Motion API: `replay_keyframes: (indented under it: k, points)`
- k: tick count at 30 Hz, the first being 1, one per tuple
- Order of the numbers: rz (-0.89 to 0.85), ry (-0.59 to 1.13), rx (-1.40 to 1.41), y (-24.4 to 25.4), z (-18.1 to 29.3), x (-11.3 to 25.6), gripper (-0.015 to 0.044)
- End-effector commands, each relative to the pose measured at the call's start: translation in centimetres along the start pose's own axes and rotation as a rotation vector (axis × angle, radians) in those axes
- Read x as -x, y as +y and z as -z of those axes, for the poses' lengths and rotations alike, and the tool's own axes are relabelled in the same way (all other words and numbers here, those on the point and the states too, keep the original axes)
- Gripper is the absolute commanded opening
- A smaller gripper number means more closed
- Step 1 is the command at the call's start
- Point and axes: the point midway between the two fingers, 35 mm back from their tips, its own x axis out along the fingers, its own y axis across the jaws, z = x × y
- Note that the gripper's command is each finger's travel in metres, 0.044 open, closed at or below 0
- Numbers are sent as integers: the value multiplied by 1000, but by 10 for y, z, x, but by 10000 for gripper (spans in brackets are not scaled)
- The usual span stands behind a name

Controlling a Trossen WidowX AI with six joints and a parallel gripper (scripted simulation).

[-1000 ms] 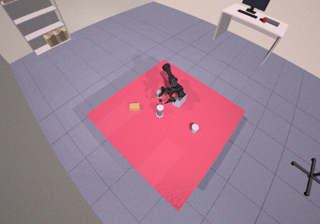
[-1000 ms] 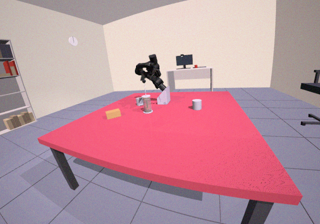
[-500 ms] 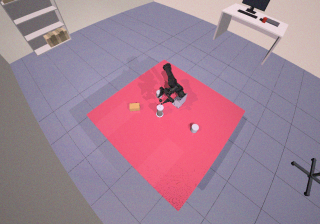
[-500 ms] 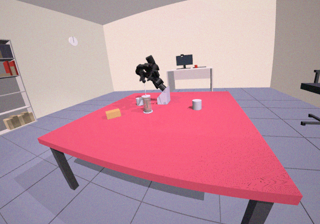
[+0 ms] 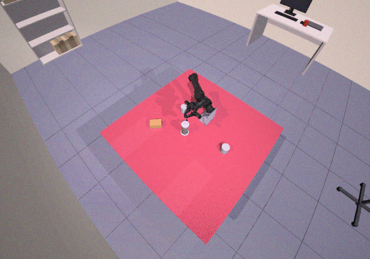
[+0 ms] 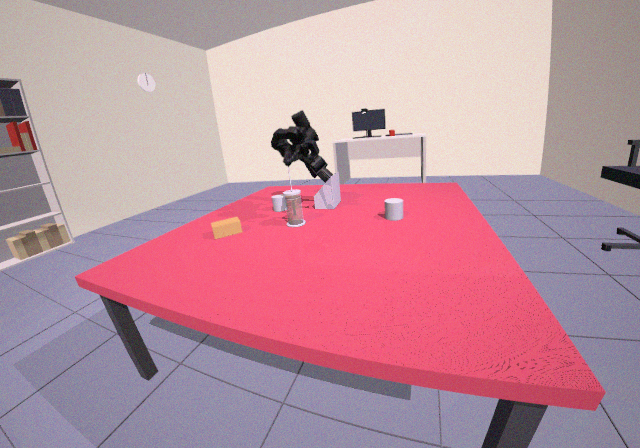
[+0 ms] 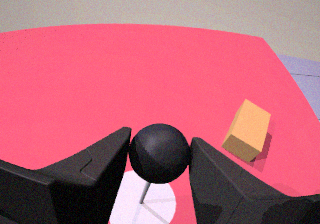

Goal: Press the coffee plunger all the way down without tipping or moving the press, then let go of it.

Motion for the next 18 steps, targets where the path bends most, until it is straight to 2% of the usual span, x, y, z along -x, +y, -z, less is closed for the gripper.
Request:
replay_keyframes:
  k: [1,18]
  points:
    - [-1,-1,2,0,0,0,120]
    - [-9,12,-1,7,17,-15,120]
